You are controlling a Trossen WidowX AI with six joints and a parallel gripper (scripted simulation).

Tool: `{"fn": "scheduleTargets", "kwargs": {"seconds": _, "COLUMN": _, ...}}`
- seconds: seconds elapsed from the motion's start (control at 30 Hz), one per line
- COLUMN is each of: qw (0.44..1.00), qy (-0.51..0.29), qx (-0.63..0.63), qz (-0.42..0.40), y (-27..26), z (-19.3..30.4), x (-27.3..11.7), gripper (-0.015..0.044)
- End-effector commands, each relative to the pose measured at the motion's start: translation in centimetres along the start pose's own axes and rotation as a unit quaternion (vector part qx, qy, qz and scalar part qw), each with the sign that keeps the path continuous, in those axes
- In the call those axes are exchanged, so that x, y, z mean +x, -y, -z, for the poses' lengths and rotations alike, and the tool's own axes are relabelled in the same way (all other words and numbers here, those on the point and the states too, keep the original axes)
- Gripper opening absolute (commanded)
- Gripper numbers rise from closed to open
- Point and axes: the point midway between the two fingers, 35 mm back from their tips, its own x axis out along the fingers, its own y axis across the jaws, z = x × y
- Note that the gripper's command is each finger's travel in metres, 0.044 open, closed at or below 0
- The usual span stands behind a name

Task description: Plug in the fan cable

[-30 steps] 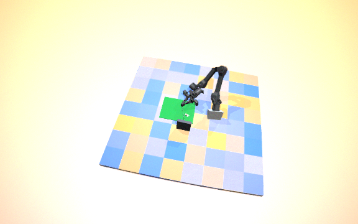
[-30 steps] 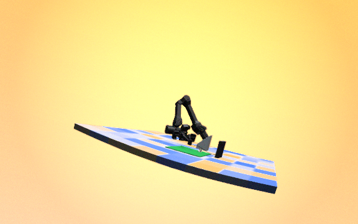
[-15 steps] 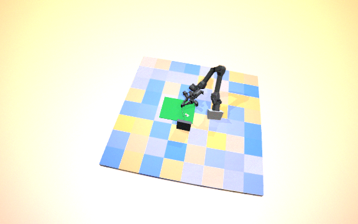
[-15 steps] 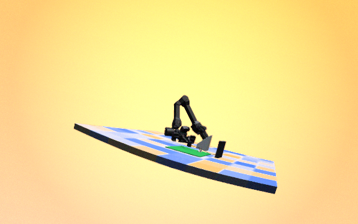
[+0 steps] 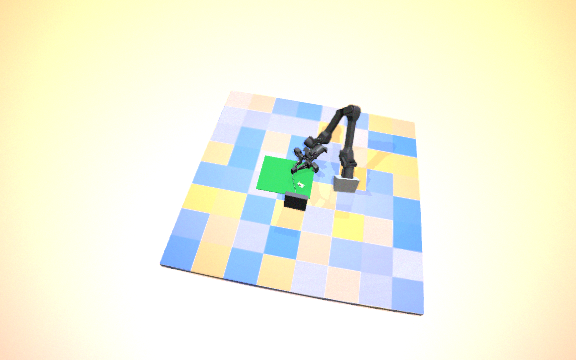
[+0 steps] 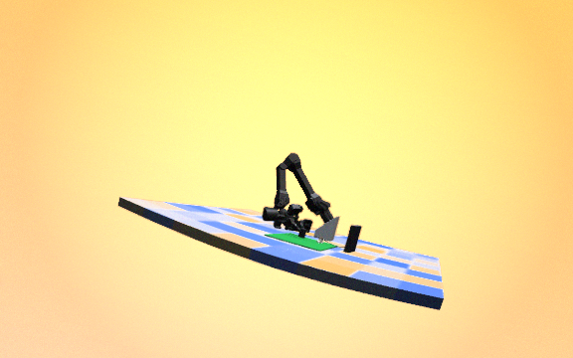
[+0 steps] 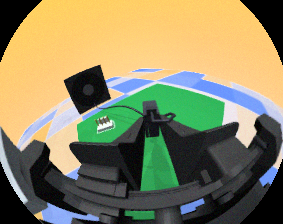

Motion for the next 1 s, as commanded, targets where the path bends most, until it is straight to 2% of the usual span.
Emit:
{"fn": "scheduleTargets", "kwargs": {"seconds": 0.0, "qw": 1.000, "qy": 0.002, "qx": -0.003, "qz": 0.002, "y": 0.19, "z": 0.23, "x": 0.04, "gripper": 0.0000}}
{"fn": "scheduleTargets", "kwargs": {"seconds": 0.97, "qw": 1.000, "qy": 0.000, "qx": 0.000, "qz": 0.000, "y": 0.00, "z": 0.58, "x": 0.12, "gripper": 0.0000}}
